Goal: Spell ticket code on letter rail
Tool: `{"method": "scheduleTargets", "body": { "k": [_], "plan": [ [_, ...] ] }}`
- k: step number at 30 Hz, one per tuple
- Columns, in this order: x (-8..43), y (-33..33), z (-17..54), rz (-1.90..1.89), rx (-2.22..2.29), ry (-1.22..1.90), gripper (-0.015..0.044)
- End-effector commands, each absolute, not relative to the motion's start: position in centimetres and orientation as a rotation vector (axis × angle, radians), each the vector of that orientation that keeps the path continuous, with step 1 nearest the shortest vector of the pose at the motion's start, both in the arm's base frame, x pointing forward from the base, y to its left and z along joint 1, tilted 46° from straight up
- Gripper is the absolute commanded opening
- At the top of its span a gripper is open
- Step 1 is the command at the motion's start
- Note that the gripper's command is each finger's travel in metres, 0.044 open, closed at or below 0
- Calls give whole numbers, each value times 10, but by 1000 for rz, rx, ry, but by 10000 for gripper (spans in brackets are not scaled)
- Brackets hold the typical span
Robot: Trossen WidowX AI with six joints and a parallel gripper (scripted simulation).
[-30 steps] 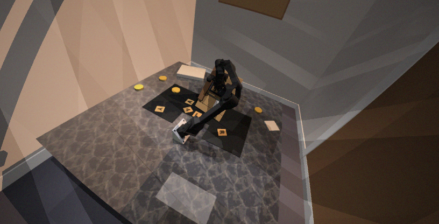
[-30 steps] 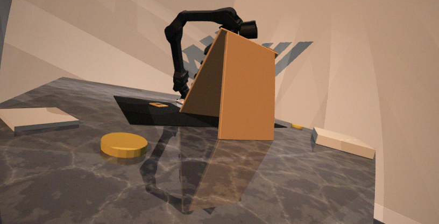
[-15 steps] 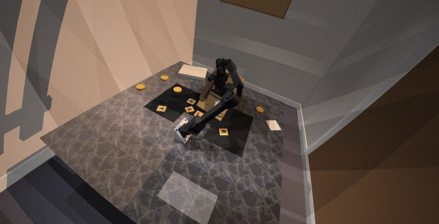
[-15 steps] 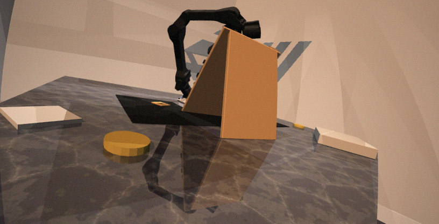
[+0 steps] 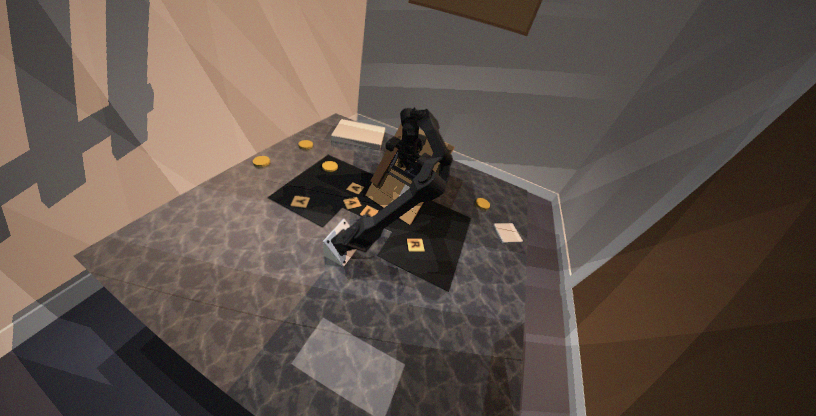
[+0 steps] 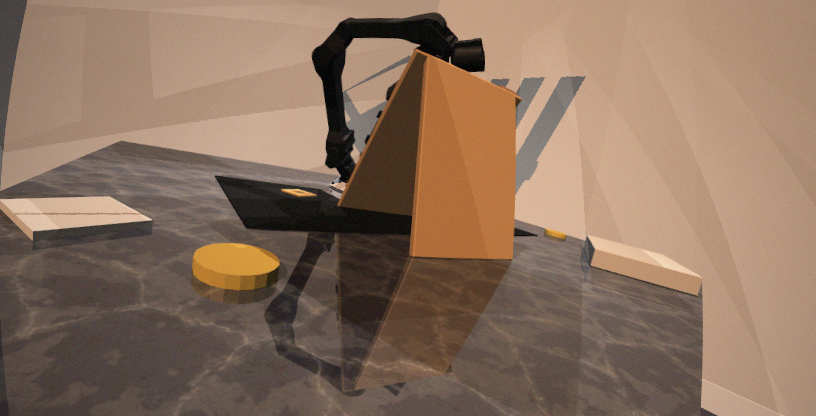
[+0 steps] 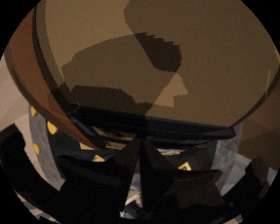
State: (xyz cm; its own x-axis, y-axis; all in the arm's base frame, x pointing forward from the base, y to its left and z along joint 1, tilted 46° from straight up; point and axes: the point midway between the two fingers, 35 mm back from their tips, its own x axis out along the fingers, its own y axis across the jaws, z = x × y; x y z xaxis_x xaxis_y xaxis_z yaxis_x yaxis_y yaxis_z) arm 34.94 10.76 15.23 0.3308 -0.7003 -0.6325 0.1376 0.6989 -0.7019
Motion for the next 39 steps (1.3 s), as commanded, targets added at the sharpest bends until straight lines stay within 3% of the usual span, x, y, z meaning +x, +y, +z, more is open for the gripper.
{"method": "scheduleTargets", "body": {
  "k": [1, 24, 39],
  "plan": [
    [344, 111, 153, -589, -598, 1108, 0],
    [325, 120, 158, -589, -598, 1110, 0],
    [252, 127, 264, 294, -1362, 1017, 394]
  ]
}}
